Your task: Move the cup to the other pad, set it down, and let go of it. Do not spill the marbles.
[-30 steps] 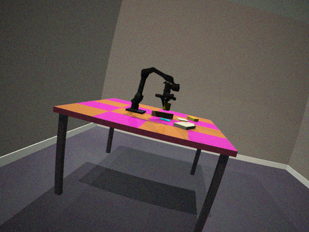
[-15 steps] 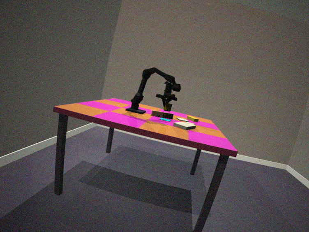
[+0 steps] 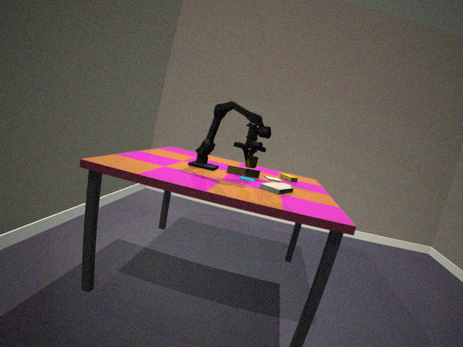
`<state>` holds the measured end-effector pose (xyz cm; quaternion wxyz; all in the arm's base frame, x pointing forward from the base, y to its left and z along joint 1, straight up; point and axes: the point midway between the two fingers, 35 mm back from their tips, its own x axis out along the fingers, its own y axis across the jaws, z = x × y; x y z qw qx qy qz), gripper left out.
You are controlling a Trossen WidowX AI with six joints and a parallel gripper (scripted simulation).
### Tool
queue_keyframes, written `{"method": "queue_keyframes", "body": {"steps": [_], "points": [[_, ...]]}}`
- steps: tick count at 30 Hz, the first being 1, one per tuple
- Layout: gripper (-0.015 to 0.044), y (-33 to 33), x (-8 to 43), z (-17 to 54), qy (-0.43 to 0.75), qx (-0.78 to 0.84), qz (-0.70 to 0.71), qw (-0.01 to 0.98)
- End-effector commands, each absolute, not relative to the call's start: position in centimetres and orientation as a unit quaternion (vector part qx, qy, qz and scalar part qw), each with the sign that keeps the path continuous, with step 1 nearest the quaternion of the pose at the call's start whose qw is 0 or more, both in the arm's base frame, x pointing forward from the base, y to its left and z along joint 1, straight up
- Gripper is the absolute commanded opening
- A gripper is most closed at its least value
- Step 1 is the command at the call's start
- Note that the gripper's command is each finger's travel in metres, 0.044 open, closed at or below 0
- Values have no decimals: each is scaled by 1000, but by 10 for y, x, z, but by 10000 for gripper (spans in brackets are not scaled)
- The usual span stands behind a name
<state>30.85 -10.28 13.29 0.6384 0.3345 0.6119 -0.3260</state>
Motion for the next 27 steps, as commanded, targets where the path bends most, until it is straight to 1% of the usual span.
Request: {"method": "queue_keyframes", "body": {"steps": [1,27], "points": [[0,-103,308,126,615,332,-326,637],[0,-104,310,93,615,332,-326,637]]}}
